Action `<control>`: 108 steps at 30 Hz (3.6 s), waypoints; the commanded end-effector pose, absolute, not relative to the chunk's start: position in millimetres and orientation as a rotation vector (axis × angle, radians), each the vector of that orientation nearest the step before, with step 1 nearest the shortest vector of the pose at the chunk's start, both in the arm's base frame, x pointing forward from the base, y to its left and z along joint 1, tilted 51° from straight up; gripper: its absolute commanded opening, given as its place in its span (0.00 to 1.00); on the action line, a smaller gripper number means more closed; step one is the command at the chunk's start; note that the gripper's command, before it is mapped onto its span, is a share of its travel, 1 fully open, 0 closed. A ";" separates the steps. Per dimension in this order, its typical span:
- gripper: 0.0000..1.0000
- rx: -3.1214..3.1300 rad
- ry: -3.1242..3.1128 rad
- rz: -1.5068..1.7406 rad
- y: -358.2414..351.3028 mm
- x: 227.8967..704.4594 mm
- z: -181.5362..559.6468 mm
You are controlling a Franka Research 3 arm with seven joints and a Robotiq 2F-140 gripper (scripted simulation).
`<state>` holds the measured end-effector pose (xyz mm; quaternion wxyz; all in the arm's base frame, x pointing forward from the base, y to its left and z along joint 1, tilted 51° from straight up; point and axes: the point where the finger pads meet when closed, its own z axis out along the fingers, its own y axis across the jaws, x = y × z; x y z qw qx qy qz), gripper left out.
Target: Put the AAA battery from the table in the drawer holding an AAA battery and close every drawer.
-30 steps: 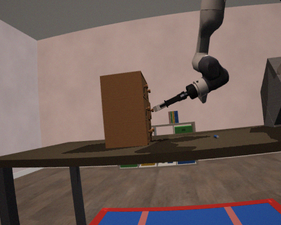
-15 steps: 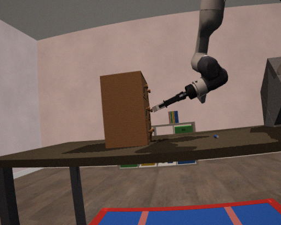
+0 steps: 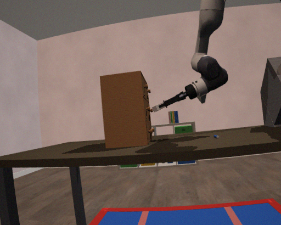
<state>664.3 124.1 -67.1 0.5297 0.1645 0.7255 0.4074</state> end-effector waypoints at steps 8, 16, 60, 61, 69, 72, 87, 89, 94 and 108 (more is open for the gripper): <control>0.00 0.401 1.734 0.976 124.5 664.9 -68.0; 0.00 0.401 1.734 0.976 124.5 664.9 -68.0; 0.00 0.401 1.734 0.976 116.5 615.8 -73.7; 0.00 0.401 1.734 0.976 116.3 615.4 -73.6; 0.00 0.401 1.734 0.976 107.6 597.6 -71.0; 0.00 0.401 1.734 0.976 100.4 582.9 -68.9; 0.00 0.399 1.738 0.978 92.8 567.6 -66.5; 0.00 0.397 1.743 0.980 92.4 567.2 -66.2; 0.00 0.384 1.769 0.990 90.1 564.9 -65.0; 0.00 0.296 1.943 1.057 75.2 549.8 -56.8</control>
